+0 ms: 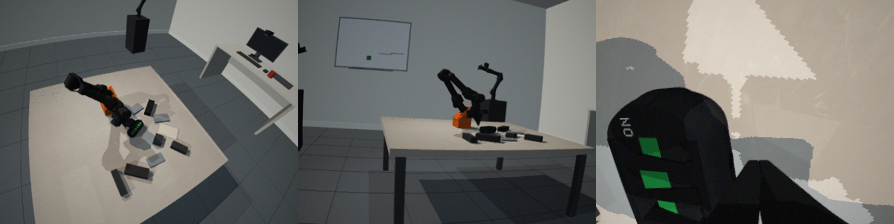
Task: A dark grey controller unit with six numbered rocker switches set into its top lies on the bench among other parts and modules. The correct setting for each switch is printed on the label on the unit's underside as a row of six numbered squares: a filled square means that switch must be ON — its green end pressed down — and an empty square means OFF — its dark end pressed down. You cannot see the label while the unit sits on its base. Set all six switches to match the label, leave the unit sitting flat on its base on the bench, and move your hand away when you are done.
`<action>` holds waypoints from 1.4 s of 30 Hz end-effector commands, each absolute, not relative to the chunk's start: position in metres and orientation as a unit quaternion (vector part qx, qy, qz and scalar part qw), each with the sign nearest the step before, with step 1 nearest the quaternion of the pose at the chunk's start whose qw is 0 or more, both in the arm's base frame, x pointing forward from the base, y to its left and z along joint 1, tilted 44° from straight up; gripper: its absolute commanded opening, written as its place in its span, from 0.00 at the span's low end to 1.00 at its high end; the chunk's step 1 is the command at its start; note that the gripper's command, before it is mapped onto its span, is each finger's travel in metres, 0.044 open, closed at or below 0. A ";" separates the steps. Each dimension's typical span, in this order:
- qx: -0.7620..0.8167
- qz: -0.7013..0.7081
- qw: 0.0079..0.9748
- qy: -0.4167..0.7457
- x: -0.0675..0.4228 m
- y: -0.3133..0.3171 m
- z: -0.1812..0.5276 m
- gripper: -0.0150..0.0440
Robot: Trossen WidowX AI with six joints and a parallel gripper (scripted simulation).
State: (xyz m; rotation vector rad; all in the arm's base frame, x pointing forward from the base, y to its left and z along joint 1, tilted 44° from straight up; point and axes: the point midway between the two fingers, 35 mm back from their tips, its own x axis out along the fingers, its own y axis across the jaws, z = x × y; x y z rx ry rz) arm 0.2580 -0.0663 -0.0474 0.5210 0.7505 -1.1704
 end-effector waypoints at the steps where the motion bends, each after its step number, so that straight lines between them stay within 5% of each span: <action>1: 0.235 -0.537 0.734 0.344 0.247 -0.062 -0.041 0.25; 26: 0.138 -0.610 0.659 0.417 0.293 0.008 -0.074 0.25; 42: 0.138 -0.610 0.659 0.418 0.293 -0.004 -0.088 0.25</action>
